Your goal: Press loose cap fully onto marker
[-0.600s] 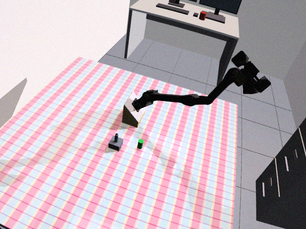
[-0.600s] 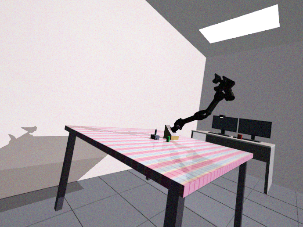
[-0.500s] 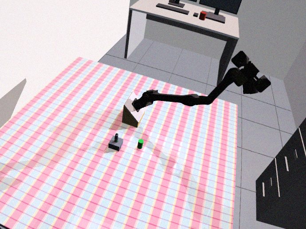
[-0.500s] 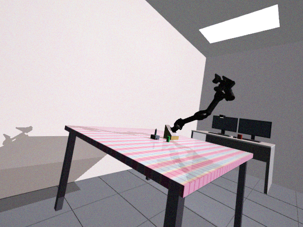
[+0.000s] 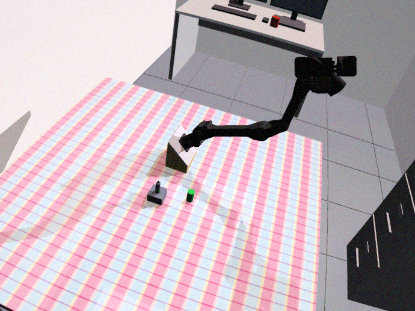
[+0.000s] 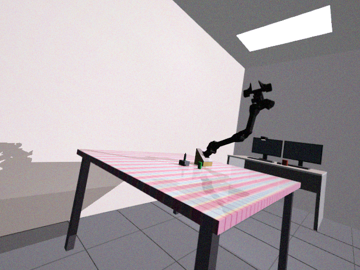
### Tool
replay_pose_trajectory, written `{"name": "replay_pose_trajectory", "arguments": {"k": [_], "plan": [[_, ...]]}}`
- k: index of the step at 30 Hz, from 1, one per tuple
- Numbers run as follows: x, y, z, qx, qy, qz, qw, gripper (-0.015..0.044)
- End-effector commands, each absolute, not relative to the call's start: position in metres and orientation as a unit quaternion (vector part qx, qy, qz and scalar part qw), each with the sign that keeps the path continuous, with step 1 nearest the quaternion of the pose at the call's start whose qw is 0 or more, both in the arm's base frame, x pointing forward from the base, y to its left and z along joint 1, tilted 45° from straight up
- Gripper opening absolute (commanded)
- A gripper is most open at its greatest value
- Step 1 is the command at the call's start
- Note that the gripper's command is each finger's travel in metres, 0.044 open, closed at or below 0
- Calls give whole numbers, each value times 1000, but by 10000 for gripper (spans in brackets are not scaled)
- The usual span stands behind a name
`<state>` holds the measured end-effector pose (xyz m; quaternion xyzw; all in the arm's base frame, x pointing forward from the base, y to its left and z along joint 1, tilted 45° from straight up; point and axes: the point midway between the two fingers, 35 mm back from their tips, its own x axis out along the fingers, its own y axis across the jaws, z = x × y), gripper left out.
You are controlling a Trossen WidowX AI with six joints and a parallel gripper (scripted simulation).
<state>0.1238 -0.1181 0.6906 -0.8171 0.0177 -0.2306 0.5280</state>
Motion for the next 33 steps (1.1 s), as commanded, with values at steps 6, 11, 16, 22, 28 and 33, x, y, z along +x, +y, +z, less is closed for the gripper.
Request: {"name": "replay_pose_trajectory", "arguments": {"k": [6, 11, 16, 22, 28, 33], "plan": [[148, -186, 656, -663, -47, -219, 715, 247], [169, -214, 626, -553, -54, -192, 809, 247], [205, -240, 574, -387, -45, -146, 909, 247], [258, -249, 492, -149, 6, -77, 986, 247], [304, -221, 405, 85, 98, -9, 992, 247], [327, -177, 332, 258, 203, 30, 944, 247]]}}
